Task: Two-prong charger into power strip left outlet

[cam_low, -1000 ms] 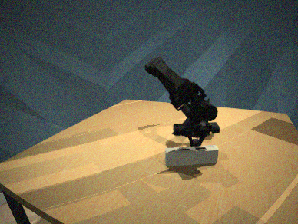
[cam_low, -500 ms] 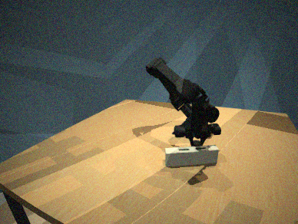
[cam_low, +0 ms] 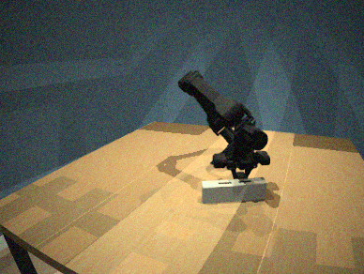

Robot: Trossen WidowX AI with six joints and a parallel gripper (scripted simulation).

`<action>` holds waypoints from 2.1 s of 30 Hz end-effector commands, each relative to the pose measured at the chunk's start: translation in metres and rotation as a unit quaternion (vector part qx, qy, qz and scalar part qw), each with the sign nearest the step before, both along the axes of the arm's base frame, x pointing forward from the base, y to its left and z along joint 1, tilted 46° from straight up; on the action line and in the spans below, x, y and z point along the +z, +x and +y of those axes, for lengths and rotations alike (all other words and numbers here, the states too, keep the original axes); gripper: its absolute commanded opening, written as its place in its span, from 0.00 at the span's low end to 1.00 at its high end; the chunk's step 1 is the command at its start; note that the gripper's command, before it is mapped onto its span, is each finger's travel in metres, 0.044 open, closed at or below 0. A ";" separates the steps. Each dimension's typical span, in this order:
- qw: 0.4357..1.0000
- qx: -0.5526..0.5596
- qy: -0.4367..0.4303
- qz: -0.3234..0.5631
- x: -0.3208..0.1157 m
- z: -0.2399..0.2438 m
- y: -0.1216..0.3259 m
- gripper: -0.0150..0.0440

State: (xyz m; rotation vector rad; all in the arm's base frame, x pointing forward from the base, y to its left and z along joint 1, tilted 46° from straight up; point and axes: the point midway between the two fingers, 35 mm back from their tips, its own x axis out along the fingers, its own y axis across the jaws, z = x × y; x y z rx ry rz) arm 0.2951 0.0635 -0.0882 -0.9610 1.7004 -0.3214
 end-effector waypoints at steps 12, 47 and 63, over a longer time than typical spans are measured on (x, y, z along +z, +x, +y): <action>1.000 0.003 -0.001 0.001 0.000 0.001 0.004 0.25; 1.000 0.003 -0.001 0.001 -0.002 0.002 0.009 0.25; 1.000 0.003 -0.001 0.001 -0.004 0.004 0.014 0.25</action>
